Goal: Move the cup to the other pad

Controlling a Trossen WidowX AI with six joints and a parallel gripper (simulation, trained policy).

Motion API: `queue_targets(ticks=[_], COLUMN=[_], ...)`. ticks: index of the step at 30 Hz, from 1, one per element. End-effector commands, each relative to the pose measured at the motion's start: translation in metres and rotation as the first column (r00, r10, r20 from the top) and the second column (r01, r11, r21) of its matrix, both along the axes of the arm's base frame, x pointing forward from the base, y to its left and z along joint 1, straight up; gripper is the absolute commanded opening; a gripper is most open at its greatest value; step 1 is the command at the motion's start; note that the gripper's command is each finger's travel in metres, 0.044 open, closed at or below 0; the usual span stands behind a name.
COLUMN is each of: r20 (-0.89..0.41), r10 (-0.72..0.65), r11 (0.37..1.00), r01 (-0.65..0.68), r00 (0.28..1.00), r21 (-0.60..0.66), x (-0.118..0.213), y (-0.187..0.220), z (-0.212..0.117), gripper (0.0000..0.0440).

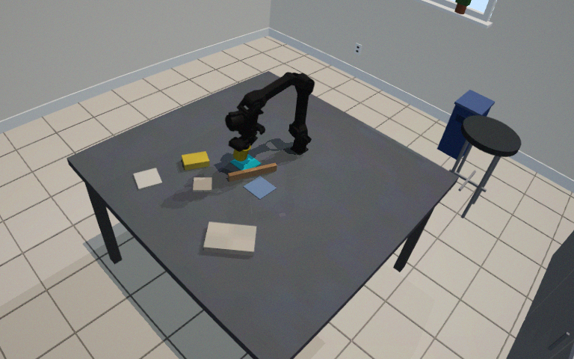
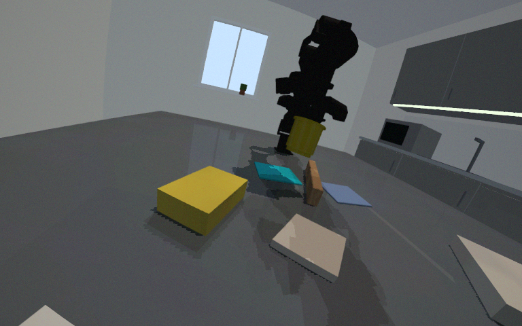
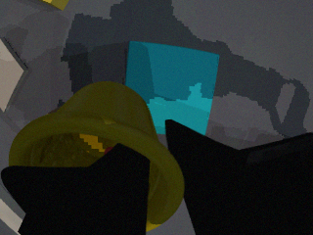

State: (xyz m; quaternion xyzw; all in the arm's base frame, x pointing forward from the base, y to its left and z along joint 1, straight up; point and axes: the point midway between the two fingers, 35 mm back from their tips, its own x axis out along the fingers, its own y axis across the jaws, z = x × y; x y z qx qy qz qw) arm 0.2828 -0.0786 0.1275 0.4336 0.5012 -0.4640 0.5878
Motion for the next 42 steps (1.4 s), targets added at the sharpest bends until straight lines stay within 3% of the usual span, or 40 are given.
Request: queue_targets(ticks=[1, 16, 26, 32, 36, 42], r20=[0.004, 0.019, 0.008, 0.031, 0.082, 0.131], r10=[-0.017, -0.073, -0.108, -0.122, -0.135, -0.140], r11=[1.000, 0.997, 0.994, 0.992, 0.991, 0.990], r01=[0.017, 0.073, 0.108, 0.123, 0.136, 0.141], r00=[1.000, 0.997, 0.994, 0.992, 0.987, 0.981], r21=[-0.003, -0.005, -0.009, -0.016, -0.016, 0.002], x=[-0.005, -0.021, -0.037, -0.039, -0.034, -0.034], y=[-0.006, -0.015, -0.017, -0.021, -0.025, -0.025], z=[-0.008, -0.040, -0.060, -0.065, -0.060, -0.052], gripper=[0.0000, 0.0003, 0.0039, 0.0090, 0.0180, 0.0193])
